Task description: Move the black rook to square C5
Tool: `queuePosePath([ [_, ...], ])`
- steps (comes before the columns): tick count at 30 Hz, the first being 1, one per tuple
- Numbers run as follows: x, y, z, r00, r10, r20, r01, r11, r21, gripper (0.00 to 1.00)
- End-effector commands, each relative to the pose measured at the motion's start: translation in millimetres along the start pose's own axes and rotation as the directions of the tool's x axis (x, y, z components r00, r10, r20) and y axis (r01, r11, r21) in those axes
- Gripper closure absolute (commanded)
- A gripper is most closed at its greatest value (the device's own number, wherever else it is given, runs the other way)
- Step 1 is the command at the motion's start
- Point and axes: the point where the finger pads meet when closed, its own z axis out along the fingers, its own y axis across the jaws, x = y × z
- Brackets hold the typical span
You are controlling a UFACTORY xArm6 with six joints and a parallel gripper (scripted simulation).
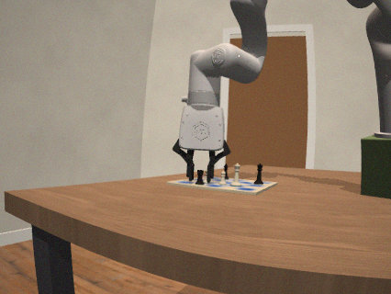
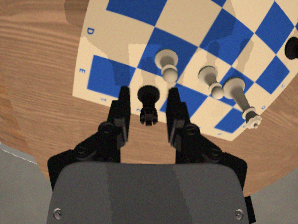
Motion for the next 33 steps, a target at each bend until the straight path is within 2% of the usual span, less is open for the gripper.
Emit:
queuePosePath([
  [1,0.2,-1.6,-1.2,1.0,0.0,-0.001,0.0,1.0,0.004,0.63],
  [2,0.2,-1.6,-1.2,1.0,0.0,-0.001,0.0,1.0,0.004,1.0],
  [33,0.2,-1.6,-1.2,1.0,0.0,-0.001,0.0,1.0,0.004,1.0],
])
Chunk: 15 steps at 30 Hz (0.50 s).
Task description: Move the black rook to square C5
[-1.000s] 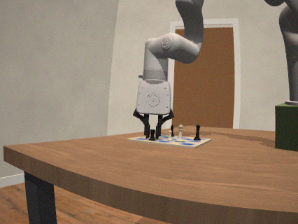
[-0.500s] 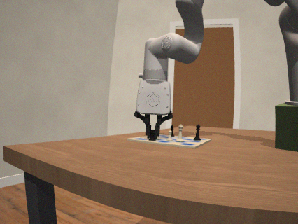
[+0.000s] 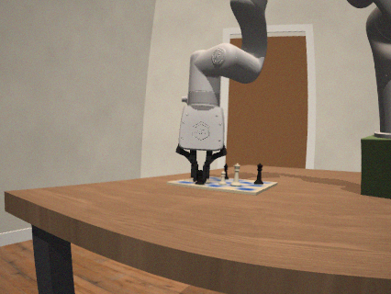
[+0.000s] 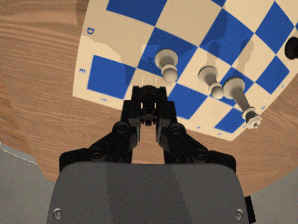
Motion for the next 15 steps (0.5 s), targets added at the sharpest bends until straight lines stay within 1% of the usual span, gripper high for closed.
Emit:
queuePosePath([
  [1,0,-2,-1,1.0,0.0,-0.001,0.0,1.0,0.004,1.0],
  [4,0,-2,-2,1.0,0.0,-0.001,0.0,1.0,0.004,1.0],
  [7,0,-2,-7,1.0,0.0,-0.001,0.0,1.0,0.004,1.0],
  [11,0,-2,-28,1.0,0.0,-0.001,0.0,1.0,0.004,1.0],
  [13,0,-2,-28,1.0,0.0,-0.001,0.0,1.0,0.004,1.0],
  [15,0,-1,-42,1.0,0.0,-0.001,0.0,1.0,0.004,1.0],
])
